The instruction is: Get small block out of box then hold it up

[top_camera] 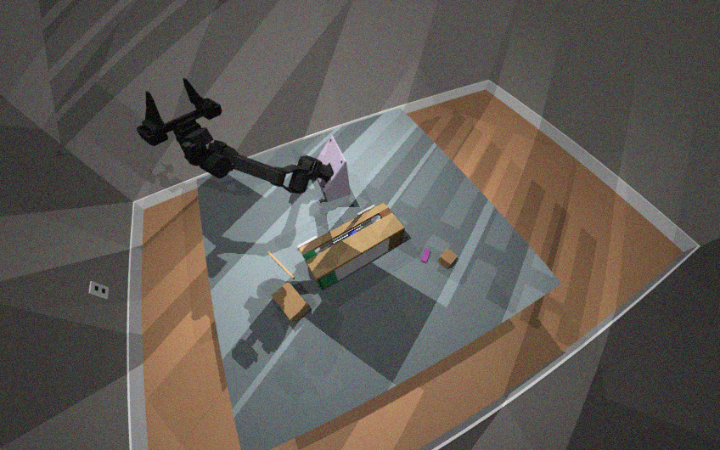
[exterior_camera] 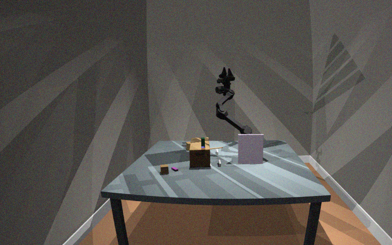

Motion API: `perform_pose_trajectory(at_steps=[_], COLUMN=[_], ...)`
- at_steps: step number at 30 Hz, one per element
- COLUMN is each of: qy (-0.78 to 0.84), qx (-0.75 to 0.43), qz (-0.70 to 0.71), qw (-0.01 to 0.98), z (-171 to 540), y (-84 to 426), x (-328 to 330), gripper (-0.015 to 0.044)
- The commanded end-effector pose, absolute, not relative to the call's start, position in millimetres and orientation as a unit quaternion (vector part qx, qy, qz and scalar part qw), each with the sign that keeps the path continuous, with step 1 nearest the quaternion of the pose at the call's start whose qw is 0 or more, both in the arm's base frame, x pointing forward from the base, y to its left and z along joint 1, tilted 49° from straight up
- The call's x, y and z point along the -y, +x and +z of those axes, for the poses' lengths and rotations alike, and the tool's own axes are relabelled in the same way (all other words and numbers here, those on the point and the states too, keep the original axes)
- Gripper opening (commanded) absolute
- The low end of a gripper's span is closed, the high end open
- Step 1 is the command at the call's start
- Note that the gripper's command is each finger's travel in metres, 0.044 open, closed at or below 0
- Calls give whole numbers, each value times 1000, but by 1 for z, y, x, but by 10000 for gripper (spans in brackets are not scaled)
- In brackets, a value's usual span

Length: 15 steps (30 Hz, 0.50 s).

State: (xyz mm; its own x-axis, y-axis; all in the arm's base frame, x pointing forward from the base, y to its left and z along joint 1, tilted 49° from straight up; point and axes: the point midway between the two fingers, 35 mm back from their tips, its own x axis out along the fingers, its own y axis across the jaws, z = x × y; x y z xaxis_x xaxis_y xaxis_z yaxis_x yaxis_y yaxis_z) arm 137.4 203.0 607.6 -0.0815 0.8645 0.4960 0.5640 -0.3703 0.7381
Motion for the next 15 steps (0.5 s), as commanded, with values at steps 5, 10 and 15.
perform_pose_trajectory(at_steps=[5, 10, 15], qy=[637, 577, 516], qx=[-552, -576, -596], qz=[522, 574, 615], qw=[130, 77, 20], z=[616, 634, 646], y=[111, 49, -3], x=[-201, -186, -161], gripper=[400, 400, 400])
